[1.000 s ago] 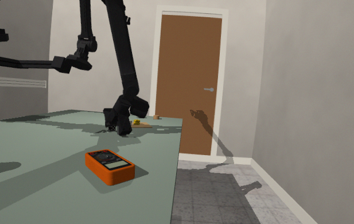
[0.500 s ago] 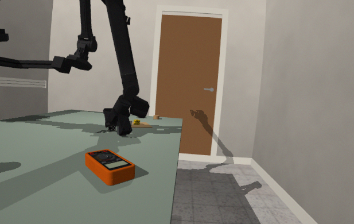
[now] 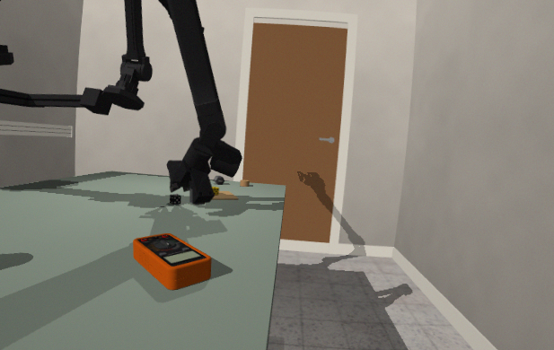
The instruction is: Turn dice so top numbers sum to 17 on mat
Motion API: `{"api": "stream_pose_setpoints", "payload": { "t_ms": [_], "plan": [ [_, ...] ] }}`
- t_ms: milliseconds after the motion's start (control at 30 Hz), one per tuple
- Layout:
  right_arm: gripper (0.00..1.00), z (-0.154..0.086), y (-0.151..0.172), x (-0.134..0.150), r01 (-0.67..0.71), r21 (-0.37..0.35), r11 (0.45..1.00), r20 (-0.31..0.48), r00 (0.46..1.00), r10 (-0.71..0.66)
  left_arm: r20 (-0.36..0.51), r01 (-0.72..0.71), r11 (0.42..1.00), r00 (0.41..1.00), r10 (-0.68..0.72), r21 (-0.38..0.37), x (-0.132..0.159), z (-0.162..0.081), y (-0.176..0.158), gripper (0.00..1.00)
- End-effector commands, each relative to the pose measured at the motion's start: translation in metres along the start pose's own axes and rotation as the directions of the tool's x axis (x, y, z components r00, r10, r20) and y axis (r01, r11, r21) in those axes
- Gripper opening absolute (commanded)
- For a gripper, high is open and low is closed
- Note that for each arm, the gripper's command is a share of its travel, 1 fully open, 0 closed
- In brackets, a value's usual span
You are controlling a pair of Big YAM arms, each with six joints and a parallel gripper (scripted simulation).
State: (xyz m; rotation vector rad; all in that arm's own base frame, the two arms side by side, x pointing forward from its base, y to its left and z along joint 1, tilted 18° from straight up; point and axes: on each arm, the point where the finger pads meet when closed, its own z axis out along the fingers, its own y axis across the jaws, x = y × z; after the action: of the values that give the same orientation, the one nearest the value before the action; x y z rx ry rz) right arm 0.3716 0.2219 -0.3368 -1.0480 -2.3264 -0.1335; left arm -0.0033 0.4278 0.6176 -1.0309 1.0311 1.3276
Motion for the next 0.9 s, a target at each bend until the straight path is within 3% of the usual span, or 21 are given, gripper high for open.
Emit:
{"api": "stream_pose_setpoints", "payload": {
  "t_ms": [0,33,100,200,300,867],
  "plan": [
    [0.39,-0.021,0.002,0.000,0.012,-0.009,1.000,0.000,1.000,-0.012,0.059,0.006,1.000,0.998,-0.005,-0.010,-0.025,-0.011,0.004,1.00],
    [0.39,-0.022,0.001,0.000,0.011,-0.009,1.000,-0.001,1.000,-0.011,0.059,0.006,1.000,0.998,-0.005,-0.010,-0.025,-0.011,0.004,1.00],
    [0.39,0.002,-0.013,0.001,0.003,0.035,0.999,-0.017,1.000,-0.003,0.059,0.006,1.000,0.998,-0.005,-0.010,-0.025,-0.011,0.004,1.00],
    [0.39,0.003,-0.013,0.003,0.005,0.038,0.999,-0.018,1.000,-0.005,0.059,0.006,1.000,0.998,-0.005,-0.010,-0.025,-0.011,0.004,1.00],
    [0.39,-0.018,0.008,0.006,0.033,-0.005,0.999,0.005,0.999,-0.033,0.059,0.006,1.000,0.998,-0.005,-0.010,-0.025,-0.011,0.004,1.00],
    [0.39,-0.050,0.002,0.053,0.012,0.006,1.000,-0.001,1.000,-0.012,0.059,0.006,1.000,0.998,-0.005,-0.010,-0.025,-0.011,0.004,1.00]
  ]
}}
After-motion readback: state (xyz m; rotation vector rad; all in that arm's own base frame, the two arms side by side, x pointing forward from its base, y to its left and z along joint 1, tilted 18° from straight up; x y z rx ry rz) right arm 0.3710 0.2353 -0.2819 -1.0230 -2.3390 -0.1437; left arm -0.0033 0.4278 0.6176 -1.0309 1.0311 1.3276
